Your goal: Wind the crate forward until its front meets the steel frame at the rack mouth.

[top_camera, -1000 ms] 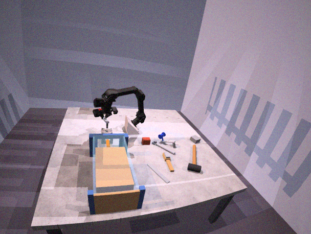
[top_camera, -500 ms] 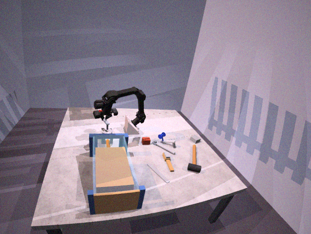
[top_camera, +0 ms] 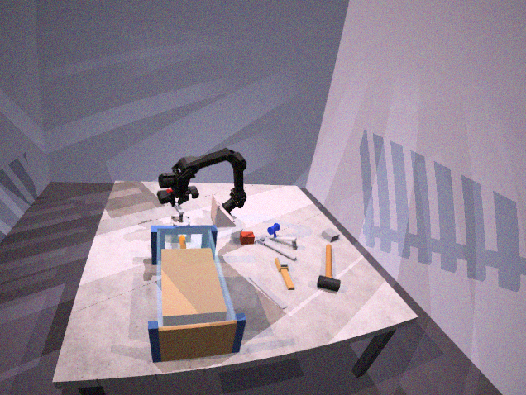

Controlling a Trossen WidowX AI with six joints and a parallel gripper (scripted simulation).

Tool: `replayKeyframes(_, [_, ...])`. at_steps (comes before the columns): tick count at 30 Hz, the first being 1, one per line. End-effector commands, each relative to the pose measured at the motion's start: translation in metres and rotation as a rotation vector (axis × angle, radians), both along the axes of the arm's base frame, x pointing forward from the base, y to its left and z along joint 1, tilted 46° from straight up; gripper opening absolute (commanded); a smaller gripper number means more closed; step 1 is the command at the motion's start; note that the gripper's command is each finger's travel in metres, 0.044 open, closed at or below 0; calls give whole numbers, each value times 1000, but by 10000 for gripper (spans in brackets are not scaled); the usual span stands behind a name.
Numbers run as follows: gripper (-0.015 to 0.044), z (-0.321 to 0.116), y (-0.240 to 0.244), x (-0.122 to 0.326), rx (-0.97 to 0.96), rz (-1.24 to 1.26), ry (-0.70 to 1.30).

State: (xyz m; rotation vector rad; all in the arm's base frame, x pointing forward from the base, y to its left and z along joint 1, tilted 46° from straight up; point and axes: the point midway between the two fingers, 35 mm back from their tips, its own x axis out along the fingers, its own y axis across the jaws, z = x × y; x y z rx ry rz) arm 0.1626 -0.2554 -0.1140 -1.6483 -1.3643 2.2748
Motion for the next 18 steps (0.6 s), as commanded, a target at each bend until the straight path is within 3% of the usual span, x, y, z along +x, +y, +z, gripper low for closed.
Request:
replayKeyframes(1, [0, -3, 3, 0, 0, -6, 1])
replayKeyframes(18, [0, -4, 4, 0, 0, -2, 3])
